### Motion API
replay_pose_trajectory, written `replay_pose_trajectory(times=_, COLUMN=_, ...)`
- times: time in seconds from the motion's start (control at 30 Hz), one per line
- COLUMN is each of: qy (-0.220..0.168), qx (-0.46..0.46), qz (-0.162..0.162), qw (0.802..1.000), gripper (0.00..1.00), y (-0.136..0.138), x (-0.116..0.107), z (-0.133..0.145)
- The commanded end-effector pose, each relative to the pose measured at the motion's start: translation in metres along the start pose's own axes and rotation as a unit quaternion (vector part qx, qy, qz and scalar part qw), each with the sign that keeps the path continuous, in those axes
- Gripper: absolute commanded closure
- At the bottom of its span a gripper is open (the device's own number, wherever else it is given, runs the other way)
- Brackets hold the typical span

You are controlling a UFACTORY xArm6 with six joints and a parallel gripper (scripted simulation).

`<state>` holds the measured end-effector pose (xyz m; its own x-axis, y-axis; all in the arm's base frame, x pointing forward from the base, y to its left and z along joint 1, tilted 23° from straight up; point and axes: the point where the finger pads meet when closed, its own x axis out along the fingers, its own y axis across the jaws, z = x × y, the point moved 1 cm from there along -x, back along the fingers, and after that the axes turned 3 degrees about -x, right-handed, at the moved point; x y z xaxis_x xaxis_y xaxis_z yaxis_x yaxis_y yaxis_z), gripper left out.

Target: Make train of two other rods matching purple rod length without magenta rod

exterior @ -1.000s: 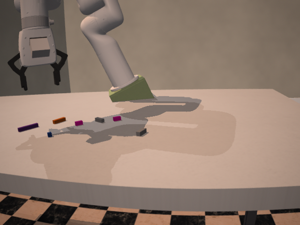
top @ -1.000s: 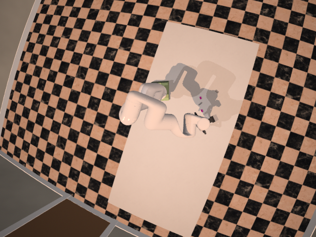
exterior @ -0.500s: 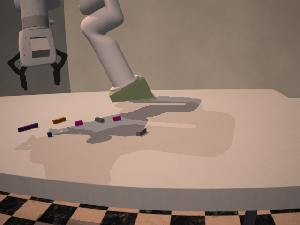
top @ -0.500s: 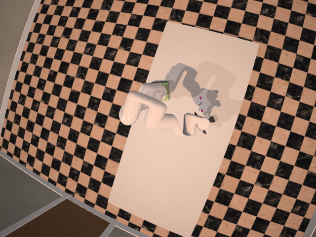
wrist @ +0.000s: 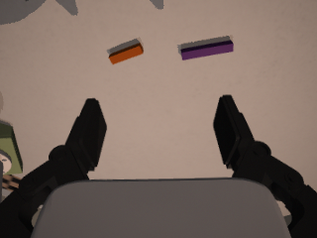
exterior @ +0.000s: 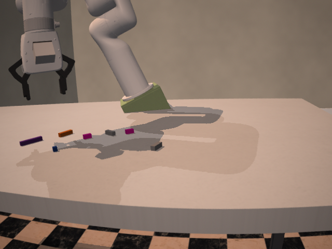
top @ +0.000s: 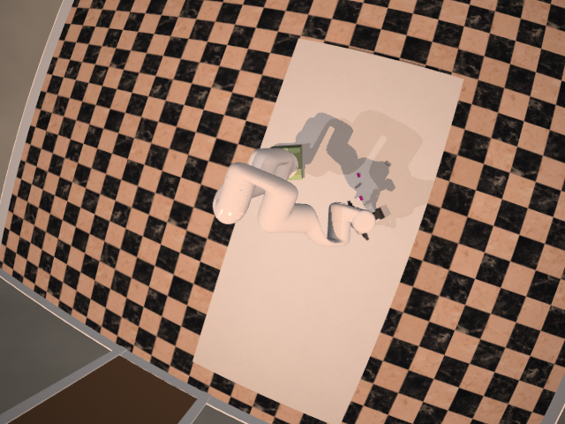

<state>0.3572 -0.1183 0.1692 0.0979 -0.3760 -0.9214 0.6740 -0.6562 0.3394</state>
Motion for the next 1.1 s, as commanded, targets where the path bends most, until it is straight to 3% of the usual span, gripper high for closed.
replay_pose_trajectory(times=0.0, qy=0.001, qx=0.000, qz=0.001, qw=1.000, gripper=0.00, y=0.0011, x=-0.0011, z=-0.0006)
replay_pose_trajectory(times=0.77, qy=0.001, qx=-0.009, qz=0.001, qw=1.000, gripper=0.00, y=0.0013, x=-0.0009, z=-0.0007)
replay_pose_trajectory(times=1.07, qy=0.001, qx=-0.113, qz=0.002, qw=0.994, gripper=0.00, y=0.0036, x=0.0013, z=-0.0024)
